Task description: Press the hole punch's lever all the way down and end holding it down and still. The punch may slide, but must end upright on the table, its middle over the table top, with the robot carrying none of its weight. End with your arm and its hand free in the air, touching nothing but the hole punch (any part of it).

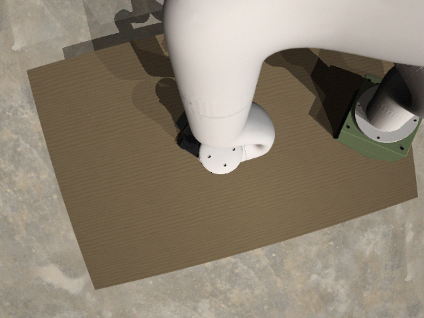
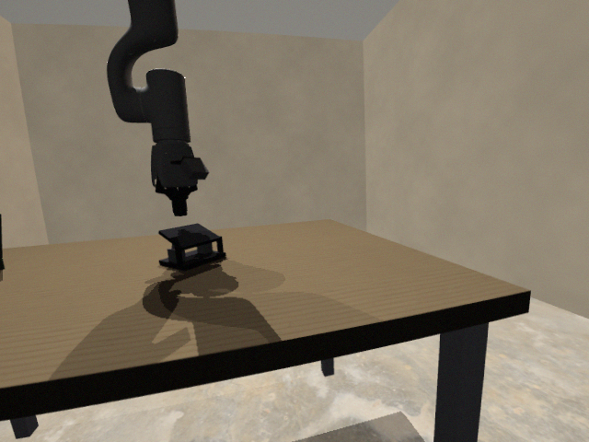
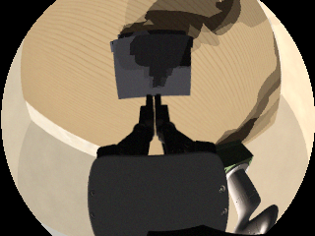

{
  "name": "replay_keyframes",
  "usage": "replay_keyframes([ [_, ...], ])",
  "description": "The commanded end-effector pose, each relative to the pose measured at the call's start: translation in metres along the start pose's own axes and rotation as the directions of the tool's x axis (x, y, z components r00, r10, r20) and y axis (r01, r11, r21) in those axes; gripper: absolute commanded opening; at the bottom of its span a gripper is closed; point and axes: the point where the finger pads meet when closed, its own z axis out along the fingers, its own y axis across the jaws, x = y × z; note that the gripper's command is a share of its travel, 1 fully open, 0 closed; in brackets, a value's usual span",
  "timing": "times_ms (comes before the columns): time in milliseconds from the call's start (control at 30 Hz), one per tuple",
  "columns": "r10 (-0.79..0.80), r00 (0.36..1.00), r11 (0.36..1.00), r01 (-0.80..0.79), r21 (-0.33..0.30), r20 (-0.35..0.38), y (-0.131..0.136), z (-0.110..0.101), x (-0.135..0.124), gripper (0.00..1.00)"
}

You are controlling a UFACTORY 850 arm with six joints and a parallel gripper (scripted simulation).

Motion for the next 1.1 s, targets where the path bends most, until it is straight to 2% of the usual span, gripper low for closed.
replay_keyframes([
  [0,0.001,1.000,1.000,-0.001,0.002,-0.002,-0.001,0.005,0.001,0.00],
  [467,0.001,1.000,1.000,-0.001,0.002,-0.003,-0.001,0.023,0.001,0.00],
  [1067,0.001,1.000,1.000,-0.001,0.002,-0.002,-0.001,0.026,0.001,0.00],
])
